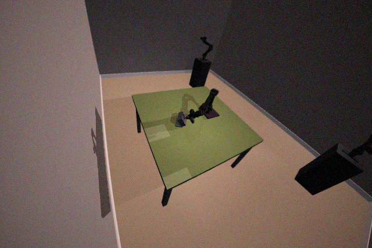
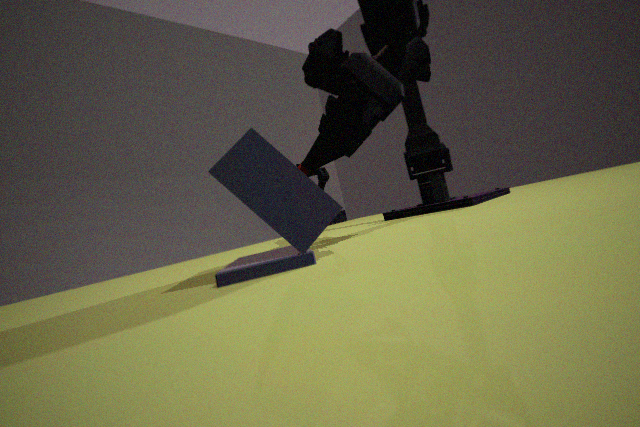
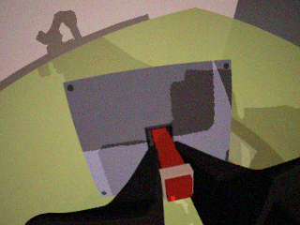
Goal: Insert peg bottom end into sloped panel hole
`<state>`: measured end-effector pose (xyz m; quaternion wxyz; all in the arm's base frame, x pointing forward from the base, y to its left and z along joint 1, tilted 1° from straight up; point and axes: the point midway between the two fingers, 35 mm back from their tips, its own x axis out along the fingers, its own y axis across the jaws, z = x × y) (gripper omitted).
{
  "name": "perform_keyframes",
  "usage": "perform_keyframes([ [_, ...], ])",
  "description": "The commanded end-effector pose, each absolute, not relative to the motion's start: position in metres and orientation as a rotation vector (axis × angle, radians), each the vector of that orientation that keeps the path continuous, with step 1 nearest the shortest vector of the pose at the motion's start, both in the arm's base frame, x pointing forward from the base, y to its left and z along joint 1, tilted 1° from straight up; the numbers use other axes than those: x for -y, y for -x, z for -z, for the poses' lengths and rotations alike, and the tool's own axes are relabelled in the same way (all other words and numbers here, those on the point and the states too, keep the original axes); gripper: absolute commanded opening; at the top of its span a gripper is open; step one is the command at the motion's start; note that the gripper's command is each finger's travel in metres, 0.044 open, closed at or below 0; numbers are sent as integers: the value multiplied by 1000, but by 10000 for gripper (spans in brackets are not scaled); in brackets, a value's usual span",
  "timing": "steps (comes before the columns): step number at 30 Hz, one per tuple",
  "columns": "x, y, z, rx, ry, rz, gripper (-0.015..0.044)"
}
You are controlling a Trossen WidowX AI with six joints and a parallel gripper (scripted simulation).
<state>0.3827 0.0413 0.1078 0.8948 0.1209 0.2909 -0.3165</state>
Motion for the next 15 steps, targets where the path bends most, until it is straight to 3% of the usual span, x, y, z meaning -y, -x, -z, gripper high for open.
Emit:
perform_keyframes([
  [1,-41,-383,-108,-603,-251,656,105],
  [13,-43,-381,-110,-604,-252,656,420],
  [15,-45,-379,-111,-605,-252,656,440],
])
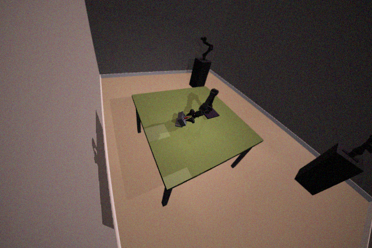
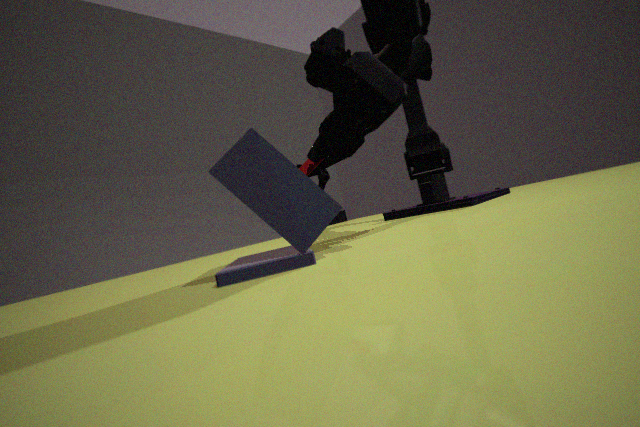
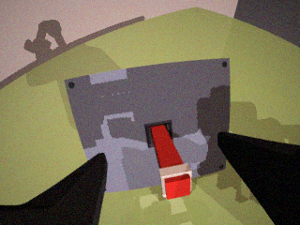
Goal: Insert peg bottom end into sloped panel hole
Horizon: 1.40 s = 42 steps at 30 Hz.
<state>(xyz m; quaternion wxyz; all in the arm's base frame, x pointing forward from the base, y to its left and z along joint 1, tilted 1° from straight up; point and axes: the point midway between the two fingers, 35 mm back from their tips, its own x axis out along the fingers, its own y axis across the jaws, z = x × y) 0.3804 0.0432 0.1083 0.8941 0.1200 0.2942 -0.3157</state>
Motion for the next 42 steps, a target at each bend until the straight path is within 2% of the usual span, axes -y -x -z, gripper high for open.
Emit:
perform_keyframes([
  [1,-47,-378,-112,-606,-252,655,440],
  [42,-90,-331,-151,-618,-254,649,440],
])
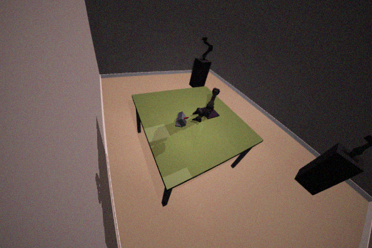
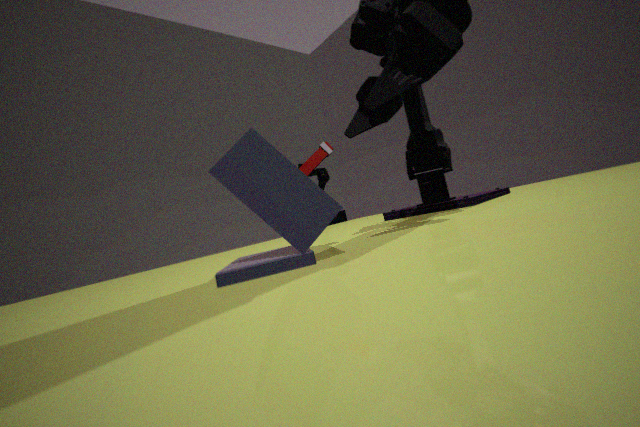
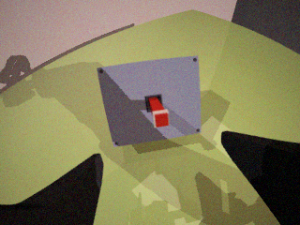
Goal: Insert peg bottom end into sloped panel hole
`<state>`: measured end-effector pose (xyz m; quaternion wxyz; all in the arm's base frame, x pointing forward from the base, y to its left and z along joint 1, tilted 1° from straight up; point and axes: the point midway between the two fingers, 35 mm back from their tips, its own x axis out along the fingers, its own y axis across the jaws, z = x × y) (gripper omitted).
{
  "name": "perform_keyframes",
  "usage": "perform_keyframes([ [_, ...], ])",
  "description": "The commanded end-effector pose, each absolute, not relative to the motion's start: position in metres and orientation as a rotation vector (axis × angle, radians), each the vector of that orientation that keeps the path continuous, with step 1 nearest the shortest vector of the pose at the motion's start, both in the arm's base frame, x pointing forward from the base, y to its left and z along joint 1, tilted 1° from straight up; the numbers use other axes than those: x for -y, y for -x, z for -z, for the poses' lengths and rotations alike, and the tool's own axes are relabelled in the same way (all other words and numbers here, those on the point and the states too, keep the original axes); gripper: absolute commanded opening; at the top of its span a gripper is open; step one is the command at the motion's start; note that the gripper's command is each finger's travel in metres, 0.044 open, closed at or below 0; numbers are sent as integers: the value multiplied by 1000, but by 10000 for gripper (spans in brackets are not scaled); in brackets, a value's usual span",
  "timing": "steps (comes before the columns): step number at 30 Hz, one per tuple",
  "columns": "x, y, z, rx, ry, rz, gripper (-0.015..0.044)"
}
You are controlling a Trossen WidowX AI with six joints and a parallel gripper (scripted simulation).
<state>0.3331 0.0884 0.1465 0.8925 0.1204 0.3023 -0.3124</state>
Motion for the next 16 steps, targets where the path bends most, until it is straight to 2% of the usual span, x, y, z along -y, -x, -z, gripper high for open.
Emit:
perform_keyframes([
  [1,-91,-330,-151,-618,-254,649,440],
  [16,-102,-316,-161,-617,-253,647,440],
])
